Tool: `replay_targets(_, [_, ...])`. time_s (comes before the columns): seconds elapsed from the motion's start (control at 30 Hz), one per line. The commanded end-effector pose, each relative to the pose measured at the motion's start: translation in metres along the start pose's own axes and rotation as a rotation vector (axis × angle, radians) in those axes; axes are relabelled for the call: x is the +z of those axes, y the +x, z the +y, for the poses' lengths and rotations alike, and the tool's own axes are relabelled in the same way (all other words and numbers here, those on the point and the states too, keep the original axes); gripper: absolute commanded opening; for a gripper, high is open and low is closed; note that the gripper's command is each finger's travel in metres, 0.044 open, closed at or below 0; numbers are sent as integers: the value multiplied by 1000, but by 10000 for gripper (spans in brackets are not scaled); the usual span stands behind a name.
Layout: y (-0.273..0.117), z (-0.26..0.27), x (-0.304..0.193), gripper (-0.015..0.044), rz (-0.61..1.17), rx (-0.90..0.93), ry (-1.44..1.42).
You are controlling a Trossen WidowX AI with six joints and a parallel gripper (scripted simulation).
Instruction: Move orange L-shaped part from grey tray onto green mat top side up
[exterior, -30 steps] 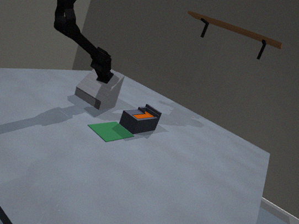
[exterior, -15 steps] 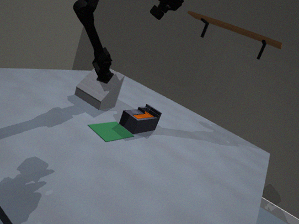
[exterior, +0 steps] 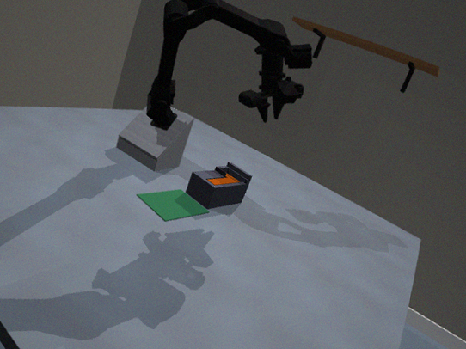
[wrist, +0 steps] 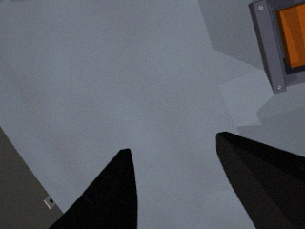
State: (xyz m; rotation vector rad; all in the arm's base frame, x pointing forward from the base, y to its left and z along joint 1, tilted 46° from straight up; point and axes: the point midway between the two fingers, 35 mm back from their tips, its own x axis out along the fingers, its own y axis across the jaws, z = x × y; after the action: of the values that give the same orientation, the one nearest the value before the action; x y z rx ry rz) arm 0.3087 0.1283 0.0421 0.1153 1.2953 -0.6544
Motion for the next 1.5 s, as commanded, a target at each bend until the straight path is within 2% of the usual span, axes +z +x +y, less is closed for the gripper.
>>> replay_targets(0.0, [50,-55,14,180,12,-301,-149])
replay_targets(0.1, [69,-83,19,180,39,-441,-238])
replay_targets(0.33, [72,-84,20,180,39,-441,-238])
replay_targets(0.57, [134,-114,21,180,37,-443,-238])
replay_targets(1.47, [167,-130,21,180,37,-445,-238])
